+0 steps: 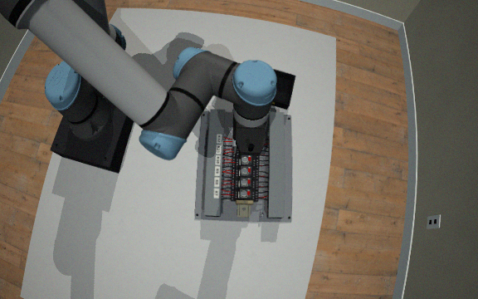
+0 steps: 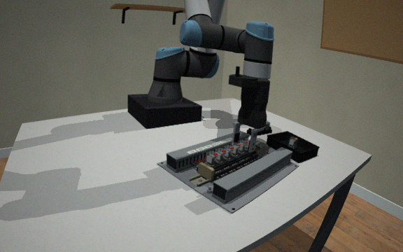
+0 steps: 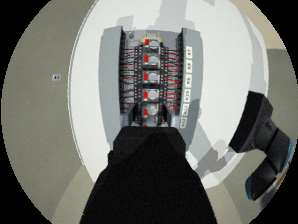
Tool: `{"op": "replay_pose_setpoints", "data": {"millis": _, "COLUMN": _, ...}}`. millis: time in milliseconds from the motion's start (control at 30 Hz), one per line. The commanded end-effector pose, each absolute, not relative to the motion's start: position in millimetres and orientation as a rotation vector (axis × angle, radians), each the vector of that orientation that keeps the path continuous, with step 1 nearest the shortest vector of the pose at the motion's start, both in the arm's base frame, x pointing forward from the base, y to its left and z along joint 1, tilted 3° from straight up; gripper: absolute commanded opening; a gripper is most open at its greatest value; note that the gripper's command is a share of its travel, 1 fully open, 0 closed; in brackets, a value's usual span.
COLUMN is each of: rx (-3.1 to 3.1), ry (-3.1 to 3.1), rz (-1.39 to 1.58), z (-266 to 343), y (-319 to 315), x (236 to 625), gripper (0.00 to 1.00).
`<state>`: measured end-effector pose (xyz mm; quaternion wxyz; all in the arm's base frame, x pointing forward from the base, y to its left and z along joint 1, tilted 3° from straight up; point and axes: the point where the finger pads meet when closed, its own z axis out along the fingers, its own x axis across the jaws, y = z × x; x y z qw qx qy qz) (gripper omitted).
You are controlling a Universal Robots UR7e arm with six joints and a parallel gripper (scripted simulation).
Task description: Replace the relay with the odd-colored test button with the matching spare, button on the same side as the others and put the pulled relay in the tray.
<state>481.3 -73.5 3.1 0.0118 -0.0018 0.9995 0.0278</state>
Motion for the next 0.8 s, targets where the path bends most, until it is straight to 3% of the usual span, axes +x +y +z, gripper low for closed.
{"op": "replay_pose_setpoints", "data": {"millis": 0, "rx": -0.006, "ry": 3.116, "rz": 0.086, "z": 3.9, "y": -73.7, "x": 481.6, "gripper": 1.00}}
{"op": "replay_pose_setpoints", "data": {"millis": 767, "rx": -0.006, "ry": 3.116, "rz": 0.086, "z": 9.4, "y": -74.0, "x": 481.5, "gripper": 1.00}}
